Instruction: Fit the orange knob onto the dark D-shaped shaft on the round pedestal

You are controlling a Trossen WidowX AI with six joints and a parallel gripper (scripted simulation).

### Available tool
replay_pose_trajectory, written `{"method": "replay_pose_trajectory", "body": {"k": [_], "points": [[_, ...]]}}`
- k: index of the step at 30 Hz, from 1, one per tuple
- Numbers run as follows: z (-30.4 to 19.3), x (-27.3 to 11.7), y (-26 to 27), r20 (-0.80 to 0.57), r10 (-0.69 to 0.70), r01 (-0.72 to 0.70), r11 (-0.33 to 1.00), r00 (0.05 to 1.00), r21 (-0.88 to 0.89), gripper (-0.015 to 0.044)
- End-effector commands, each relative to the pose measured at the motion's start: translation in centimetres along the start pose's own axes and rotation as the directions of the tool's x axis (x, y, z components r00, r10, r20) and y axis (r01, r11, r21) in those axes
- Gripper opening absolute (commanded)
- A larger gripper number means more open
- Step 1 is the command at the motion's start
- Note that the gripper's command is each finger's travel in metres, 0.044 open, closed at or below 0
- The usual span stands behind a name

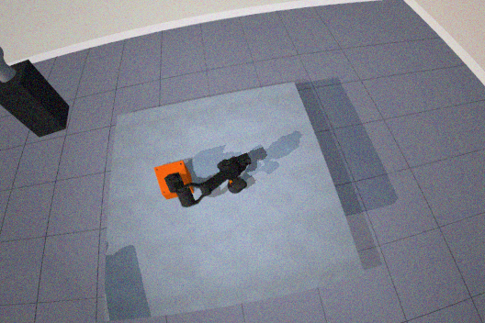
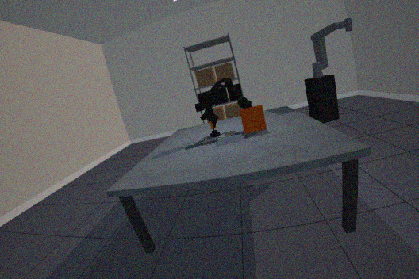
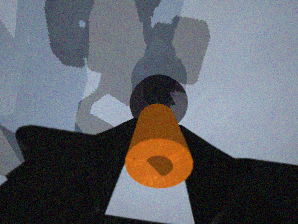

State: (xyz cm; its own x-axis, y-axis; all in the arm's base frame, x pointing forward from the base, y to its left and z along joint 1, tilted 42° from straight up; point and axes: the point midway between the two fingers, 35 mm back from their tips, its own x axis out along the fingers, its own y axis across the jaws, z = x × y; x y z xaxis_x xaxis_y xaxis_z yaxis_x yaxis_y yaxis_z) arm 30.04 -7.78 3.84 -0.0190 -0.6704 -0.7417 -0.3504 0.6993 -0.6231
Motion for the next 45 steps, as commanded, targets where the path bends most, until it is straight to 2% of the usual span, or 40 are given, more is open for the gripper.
{"method": "replay_pose_trajectory", "body": {"k": [1, 4, 45], "points": [[0.04, -0.33, -0.08, 0.006, -0.002, 0.003, 0.995, 1.000, -0.098, 0.0000], [0.10, -0.34, -0.15, 0.006, -0.002, 0.003, 0.983, 1.000, -0.182, 0.0000], [0.26, 0.08, -0.27, 0.006, -0.003, 0.004, 0.983, 1.000, -0.182, 0.0000]]}}
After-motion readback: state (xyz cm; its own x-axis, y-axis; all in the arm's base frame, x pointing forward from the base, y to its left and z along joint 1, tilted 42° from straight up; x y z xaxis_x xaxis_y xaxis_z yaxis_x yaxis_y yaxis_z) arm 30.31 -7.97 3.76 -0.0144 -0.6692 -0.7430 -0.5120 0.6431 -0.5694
